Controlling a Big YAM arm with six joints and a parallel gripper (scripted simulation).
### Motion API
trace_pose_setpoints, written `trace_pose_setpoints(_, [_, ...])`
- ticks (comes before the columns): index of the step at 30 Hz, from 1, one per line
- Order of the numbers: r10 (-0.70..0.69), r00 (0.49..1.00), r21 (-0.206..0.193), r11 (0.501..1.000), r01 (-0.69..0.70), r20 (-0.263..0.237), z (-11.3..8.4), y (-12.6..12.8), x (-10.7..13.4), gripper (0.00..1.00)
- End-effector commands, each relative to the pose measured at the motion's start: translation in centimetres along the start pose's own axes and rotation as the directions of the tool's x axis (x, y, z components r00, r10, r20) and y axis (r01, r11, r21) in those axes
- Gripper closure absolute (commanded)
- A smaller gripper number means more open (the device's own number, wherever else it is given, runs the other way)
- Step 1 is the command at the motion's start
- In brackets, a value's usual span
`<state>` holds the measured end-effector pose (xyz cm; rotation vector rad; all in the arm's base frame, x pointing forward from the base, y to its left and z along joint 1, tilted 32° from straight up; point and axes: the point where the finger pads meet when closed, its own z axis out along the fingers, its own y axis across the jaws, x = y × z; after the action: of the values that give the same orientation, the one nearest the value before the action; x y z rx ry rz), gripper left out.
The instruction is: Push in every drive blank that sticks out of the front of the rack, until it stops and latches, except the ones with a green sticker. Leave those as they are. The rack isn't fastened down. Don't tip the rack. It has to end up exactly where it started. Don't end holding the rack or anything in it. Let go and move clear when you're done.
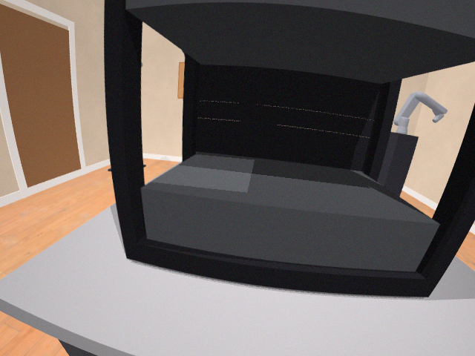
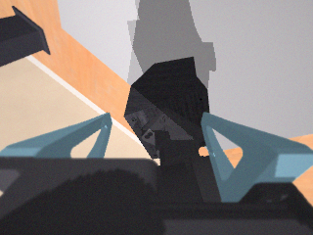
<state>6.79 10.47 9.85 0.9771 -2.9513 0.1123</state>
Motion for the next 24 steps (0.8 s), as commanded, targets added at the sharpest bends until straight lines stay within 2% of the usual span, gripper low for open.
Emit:
trace_pose_setpoints(1, [0.000,1.000,-0.002,1.000,0.000,0.004,-0.19,0.07,-0.13,0.00])
trace_pose_setpoints(17, [0.000,1.000,-0.002,1.000,0.000,0.004,-0.19,0.07,-0.13,0.00])
trace_pose_setpoints(18, [0.001,1.000,-0.011,1.000,0.000,0.024,-1.00,0.29,-0.72,0.00])
trace_pose_setpoints(24, [0.001,1.000,-0.011,1.000,0.000,0.024,-1.00,0.29,-0.72,0.00])
